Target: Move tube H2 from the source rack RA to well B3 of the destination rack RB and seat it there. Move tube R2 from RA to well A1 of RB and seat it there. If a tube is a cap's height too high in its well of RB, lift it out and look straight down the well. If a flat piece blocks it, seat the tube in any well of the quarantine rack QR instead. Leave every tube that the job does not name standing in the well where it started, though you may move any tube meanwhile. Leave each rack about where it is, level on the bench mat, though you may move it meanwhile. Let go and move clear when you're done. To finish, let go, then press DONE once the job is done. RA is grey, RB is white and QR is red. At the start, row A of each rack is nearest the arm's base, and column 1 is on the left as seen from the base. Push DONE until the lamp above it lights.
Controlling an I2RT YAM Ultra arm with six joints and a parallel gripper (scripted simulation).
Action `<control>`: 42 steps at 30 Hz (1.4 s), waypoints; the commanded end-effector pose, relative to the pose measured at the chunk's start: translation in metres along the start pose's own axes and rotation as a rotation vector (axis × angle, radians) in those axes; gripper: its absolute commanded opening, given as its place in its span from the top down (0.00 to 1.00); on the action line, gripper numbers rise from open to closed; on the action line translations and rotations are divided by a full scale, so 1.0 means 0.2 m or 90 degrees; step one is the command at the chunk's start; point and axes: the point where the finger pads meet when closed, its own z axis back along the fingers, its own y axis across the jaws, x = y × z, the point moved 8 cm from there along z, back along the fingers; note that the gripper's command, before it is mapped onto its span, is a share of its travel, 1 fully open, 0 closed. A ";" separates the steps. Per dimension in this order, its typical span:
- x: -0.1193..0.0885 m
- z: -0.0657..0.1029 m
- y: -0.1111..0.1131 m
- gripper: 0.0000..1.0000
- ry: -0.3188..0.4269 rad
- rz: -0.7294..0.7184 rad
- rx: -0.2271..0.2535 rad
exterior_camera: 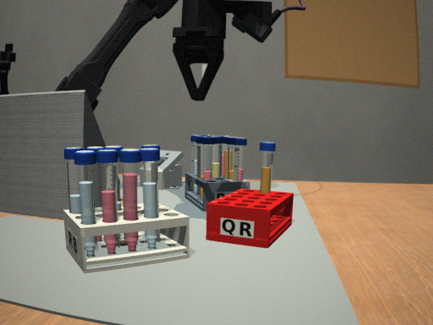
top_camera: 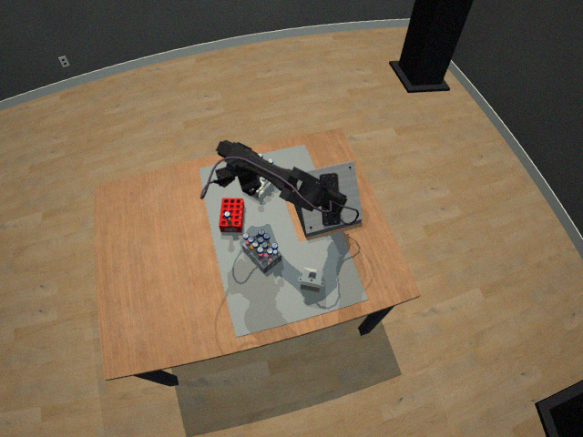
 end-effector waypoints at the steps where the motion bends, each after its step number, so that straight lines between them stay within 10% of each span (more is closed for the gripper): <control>1: 0.00 0.03 -0.02 0.70 -0.014 0.110 0.008; 39: 0.00 0.03 -0.02 0.70 -0.017 0.752 0.000; 42: -0.01 0.01 0.12 0.70 -0.009 0.759 0.008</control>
